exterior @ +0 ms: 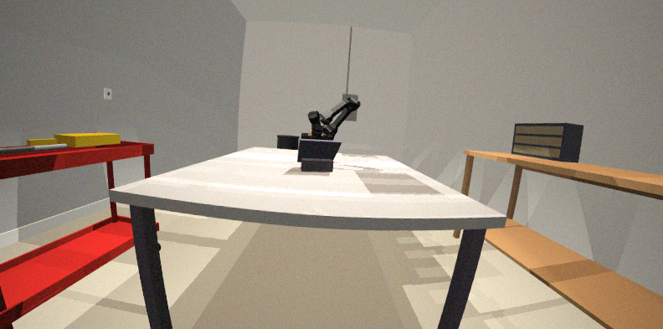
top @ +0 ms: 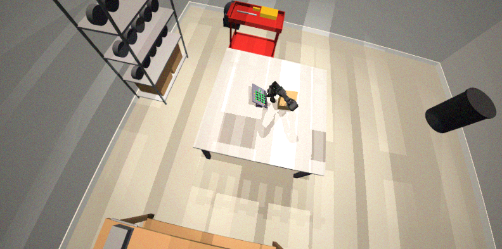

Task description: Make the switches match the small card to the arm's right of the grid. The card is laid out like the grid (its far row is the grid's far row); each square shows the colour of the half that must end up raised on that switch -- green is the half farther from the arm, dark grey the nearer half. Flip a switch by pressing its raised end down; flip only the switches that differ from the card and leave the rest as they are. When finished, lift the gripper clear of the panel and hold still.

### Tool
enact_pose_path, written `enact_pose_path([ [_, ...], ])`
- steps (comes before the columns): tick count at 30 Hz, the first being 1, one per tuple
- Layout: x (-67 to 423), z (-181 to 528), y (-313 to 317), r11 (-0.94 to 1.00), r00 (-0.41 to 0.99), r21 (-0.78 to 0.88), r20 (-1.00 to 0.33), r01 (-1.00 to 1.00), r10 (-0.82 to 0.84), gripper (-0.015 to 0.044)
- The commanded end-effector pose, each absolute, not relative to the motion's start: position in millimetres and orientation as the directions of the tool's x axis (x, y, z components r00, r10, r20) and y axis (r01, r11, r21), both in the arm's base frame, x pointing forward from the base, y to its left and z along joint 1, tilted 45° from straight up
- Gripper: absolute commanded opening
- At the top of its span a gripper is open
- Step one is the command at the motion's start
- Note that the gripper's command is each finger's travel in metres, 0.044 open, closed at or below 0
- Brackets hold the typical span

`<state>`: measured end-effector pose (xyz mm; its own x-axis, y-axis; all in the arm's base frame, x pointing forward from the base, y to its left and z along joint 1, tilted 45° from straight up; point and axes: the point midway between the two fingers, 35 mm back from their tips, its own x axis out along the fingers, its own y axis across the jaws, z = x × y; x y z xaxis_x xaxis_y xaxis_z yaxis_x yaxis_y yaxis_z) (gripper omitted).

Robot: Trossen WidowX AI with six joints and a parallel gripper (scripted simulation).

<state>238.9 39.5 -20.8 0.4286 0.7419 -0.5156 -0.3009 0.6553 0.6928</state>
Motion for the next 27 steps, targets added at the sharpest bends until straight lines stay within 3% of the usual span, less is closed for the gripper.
enact_pose_path([
  [1, 241, -25, 44, 0.657, 0.427, 0.694, -0.519, -0.295, 0.741, 0.0000],
  [27, 249, -34, 59, 0.656, 0.427, 0.695, -0.518, -0.295, 0.741, 0.0000],
])
